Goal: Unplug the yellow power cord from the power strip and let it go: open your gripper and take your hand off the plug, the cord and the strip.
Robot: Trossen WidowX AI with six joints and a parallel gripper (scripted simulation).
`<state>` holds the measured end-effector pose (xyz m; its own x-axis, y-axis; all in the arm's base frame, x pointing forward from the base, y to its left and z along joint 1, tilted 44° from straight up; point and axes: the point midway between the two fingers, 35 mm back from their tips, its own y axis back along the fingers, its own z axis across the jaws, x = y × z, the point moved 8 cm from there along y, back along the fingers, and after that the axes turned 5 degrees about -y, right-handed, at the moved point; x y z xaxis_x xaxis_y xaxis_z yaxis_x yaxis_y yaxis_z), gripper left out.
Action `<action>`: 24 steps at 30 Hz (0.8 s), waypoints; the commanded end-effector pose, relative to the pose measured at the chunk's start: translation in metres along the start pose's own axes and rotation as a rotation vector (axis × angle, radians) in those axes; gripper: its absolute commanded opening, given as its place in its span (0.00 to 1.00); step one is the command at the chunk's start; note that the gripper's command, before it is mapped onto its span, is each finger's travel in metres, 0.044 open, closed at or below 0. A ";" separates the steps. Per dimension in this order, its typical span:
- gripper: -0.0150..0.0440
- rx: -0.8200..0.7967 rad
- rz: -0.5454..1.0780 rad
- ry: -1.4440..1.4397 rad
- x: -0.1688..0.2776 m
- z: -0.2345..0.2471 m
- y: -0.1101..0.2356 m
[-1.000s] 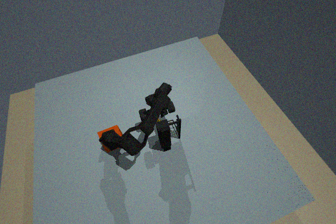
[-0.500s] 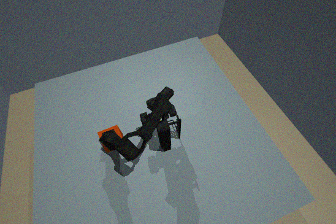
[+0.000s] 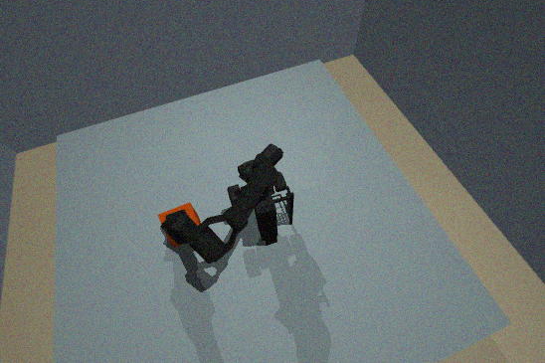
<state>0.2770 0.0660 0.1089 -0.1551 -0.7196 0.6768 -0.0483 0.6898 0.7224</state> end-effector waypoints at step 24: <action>0.25 0.000 -0.002 0.001 -0.015 0.000 0.001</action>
<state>0.2780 0.0669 0.1052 -0.1582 -0.7040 0.6923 -0.0416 0.7053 0.7077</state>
